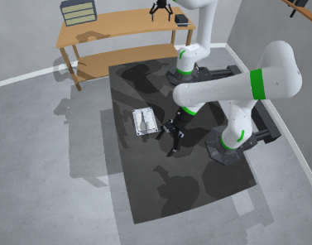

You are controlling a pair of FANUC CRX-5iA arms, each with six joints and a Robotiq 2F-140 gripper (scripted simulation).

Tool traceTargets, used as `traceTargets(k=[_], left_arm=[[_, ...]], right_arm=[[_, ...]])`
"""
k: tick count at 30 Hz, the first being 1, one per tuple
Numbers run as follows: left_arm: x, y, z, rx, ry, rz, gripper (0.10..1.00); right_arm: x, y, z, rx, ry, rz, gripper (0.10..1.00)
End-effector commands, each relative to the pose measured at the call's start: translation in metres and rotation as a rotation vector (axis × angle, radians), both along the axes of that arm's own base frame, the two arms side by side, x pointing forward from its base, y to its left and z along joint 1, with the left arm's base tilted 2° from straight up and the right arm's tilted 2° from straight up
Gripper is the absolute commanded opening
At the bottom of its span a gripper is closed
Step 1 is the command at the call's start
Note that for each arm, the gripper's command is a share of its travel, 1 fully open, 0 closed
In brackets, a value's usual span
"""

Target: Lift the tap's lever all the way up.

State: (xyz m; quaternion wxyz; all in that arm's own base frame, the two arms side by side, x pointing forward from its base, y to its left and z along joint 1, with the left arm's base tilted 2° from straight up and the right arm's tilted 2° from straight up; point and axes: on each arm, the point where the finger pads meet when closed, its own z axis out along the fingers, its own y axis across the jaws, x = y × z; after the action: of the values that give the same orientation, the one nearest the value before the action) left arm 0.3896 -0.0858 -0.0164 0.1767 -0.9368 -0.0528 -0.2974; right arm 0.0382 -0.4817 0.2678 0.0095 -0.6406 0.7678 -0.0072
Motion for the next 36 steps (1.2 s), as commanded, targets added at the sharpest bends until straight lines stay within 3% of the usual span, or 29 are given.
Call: traceTargets(k=[1,20,36], left_arm=[[0.000,0.000,0.000,-0.001,-0.001,0.000,1.000],[0.000,0.000,0.000,-0.001,-0.001,0.000,1.000],[0.000,0.000,0.000,-0.001,-0.001,0.000,1.000]], right_arm=[[-0.015,-0.005,0.006,-0.010,0.002,0.030,1.000],[-0.053,-0.012,0.017,-0.031,0.013,0.100,1.000],[-0.065,-0.014,0.021,-0.037,0.018,0.121,1.000]])
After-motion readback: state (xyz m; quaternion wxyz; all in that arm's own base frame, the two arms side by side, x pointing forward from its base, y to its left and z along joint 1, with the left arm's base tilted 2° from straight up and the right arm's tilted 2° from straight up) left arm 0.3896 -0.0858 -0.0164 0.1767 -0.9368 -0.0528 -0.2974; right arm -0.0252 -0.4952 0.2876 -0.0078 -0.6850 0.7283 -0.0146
